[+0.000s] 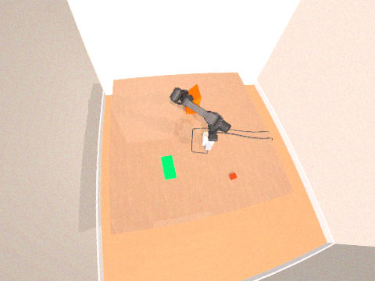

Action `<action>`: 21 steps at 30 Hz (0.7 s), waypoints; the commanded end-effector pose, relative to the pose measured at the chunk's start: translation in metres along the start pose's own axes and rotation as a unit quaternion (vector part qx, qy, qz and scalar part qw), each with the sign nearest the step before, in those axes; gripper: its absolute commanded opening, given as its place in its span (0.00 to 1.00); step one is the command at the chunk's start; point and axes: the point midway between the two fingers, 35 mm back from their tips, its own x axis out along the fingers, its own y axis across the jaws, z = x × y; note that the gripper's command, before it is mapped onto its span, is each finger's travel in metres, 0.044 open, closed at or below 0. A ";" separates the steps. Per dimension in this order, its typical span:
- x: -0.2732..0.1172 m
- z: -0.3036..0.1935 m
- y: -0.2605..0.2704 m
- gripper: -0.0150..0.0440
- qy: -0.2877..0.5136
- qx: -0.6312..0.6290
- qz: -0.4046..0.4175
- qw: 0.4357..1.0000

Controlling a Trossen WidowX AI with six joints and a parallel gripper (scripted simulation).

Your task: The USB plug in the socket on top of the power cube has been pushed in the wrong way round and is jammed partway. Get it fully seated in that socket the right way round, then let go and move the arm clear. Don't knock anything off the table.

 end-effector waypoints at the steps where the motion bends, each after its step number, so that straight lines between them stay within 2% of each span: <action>1: 0.002 -0.001 0.001 0.25 0.002 -0.003 -0.001 1.000; 21: 0.004 -0.001 0.001 0.25 0.002 -0.003 -0.001 1.000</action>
